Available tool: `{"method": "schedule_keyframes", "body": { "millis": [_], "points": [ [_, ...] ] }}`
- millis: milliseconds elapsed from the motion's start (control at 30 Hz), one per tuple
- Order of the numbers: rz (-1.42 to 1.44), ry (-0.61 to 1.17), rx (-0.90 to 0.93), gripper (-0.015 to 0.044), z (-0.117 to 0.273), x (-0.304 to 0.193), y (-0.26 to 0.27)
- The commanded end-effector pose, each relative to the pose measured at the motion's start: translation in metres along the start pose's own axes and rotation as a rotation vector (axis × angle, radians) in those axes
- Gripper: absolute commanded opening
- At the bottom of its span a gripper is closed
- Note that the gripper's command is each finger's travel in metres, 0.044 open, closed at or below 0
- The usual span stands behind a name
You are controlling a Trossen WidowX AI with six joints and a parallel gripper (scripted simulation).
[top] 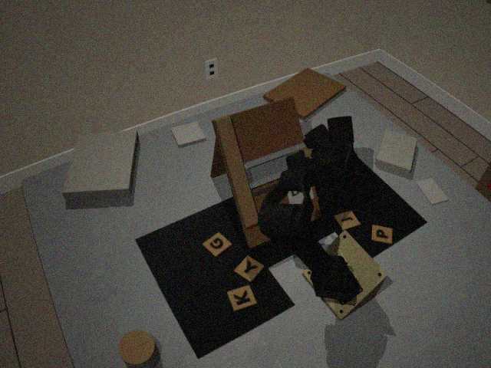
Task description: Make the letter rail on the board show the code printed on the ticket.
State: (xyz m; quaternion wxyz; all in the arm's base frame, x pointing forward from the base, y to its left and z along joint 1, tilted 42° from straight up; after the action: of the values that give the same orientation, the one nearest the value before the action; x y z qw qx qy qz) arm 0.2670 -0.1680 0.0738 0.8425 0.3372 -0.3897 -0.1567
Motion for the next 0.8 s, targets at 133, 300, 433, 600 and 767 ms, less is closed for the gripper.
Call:
{"method": "schedule_keyframes", "body": {
  "millis": [133,300,433,600,767],
  "points": [
    [-0.006,0.004,-0.002,0.0000,0.000,0.000,0.003],
    [-0.006,0.004,-0.002,0.0000,0.000,0.000,0.006],
    [-0.006,0.004,-0.002,0.0000,0.000,0.000,0.009],
    [-0.007,0.004,-0.002,0.0000,0.000,-0.001,0.012],
    [-0.007,0.004,-0.002,0.0000,-0.001,-0.001,0.015]
  ]
}}
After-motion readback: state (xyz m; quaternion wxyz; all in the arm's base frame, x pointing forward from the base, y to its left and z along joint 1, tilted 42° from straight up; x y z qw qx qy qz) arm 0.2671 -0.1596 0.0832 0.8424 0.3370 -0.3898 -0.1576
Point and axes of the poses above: the point midway between the two fingers, 35 mm back from their tips, its own z axis back along the fingers, its own y axis across the jaws, x = y × z, the point moved 9 cm from there along z, back along the fingers, and after that the axes turned 4 degrees about -z, right-handed, at the moved point
